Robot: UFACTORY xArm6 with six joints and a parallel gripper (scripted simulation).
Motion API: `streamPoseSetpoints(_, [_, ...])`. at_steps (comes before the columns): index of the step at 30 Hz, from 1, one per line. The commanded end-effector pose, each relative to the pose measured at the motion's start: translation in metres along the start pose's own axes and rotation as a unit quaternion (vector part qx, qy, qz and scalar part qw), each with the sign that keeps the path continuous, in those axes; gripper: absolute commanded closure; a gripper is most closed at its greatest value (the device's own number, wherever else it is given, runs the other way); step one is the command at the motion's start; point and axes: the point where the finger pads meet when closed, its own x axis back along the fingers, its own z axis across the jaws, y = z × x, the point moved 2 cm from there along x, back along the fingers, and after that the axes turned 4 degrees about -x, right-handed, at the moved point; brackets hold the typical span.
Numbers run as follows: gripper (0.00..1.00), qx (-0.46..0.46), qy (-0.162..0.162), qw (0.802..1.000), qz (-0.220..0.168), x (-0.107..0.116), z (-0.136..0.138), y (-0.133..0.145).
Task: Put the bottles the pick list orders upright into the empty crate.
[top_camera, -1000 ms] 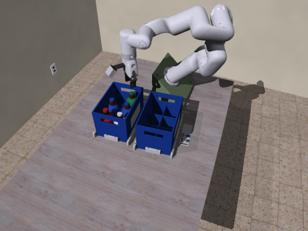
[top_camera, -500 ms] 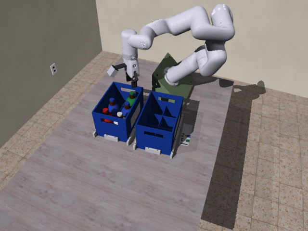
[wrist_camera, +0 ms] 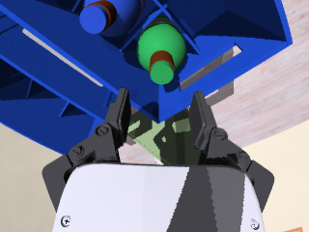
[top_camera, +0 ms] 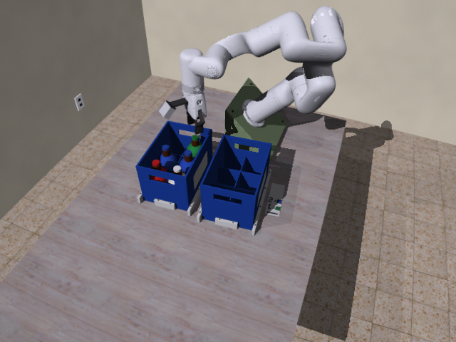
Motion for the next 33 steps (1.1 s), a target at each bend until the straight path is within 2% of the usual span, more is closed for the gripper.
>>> streamPoseSetpoints(1, [0.35,0.001,0.000,1.000,0.002,-0.003,0.000,-0.001])
streamPoseSetpoints(33, [0.35,0.001,0.000,1.000,0.002,-0.040,0.000,-0.001])
